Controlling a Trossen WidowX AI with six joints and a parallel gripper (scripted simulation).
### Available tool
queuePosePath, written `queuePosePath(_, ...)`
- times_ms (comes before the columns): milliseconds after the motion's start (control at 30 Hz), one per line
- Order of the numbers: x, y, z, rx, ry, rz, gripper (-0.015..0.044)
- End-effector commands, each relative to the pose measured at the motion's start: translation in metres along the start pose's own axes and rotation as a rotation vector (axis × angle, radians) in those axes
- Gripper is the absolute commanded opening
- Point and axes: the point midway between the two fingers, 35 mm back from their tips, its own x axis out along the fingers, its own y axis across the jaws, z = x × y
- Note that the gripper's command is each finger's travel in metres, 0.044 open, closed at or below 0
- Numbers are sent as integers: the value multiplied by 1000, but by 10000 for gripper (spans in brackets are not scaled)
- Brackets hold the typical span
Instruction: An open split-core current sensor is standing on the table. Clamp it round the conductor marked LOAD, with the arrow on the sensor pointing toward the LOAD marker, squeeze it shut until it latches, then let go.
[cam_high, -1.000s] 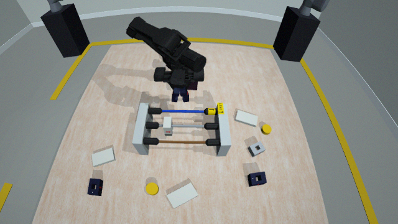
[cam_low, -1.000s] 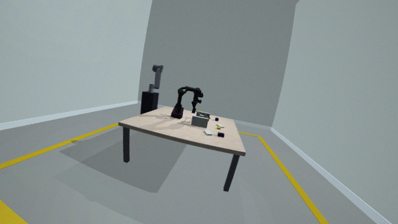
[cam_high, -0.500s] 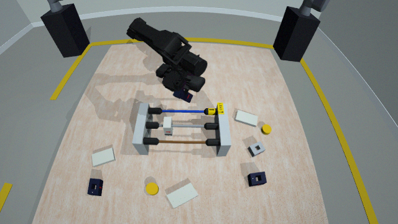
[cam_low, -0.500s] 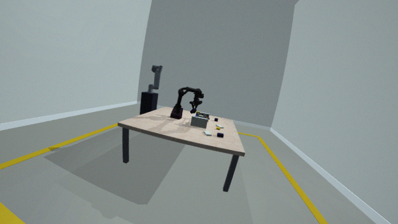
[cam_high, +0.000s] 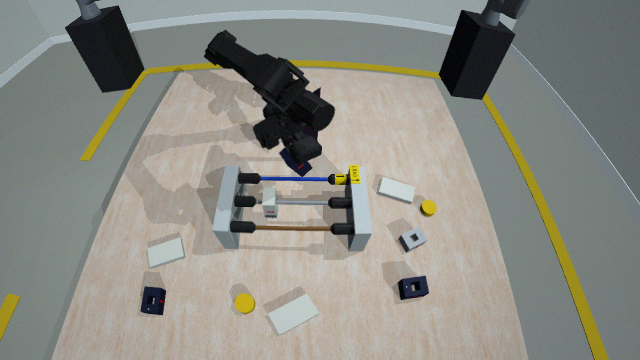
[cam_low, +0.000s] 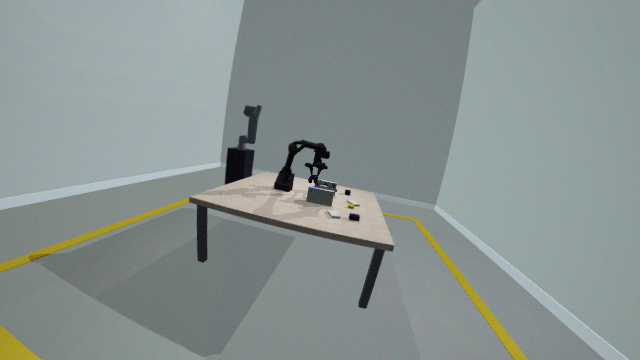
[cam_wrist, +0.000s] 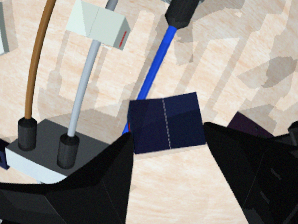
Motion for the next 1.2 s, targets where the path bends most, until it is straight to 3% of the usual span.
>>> queuePosePath(0,0,6,2,144,-1,7,0)
queuePosePath(367,3,17,7,525,-1,8,0)
queuePosePath(1167,35,19,7,532,-1,9,0)
